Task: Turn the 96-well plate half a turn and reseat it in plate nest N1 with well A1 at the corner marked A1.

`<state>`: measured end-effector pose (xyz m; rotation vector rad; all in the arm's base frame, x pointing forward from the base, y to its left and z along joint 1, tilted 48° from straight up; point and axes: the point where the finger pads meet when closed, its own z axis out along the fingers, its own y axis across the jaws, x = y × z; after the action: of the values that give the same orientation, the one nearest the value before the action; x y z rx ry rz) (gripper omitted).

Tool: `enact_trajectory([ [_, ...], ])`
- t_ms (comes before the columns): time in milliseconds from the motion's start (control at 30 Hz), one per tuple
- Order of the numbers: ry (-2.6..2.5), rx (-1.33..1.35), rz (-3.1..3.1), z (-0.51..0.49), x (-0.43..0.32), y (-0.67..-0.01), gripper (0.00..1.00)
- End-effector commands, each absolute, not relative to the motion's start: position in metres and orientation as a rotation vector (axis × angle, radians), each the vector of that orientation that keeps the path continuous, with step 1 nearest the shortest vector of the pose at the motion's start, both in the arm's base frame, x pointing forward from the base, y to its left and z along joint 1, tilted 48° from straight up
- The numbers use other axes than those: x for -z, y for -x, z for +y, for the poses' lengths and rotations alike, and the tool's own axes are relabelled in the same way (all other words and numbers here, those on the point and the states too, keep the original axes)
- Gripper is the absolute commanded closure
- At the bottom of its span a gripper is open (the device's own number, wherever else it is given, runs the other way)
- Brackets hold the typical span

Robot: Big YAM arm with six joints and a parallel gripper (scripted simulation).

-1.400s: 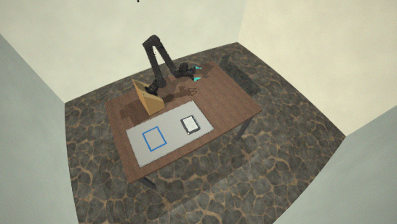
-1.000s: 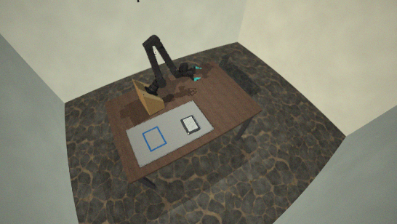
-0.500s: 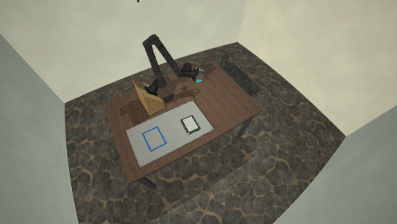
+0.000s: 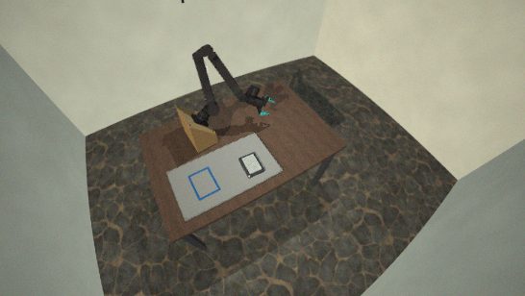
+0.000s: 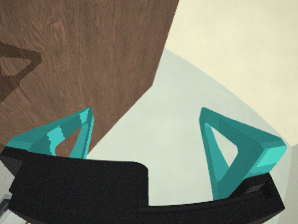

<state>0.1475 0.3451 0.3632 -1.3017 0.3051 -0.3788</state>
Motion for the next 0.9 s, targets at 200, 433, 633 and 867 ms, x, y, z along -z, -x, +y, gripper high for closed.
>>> enact_trajectory([
  [200, 1.341, 0.316, 0.483, 0.348, -0.366, -0.193, 0.0],
  [433, 1.392, 0.294, 0.633, 0.344, -0.354, -0.217, 0.0],
  [633, 1.42, 0.27, 0.746, 0.337, -0.342, -0.243, 0.0],
  [867, 1.409, 0.251, 0.894, 0.322, -0.344, -0.261, 0.0],
])
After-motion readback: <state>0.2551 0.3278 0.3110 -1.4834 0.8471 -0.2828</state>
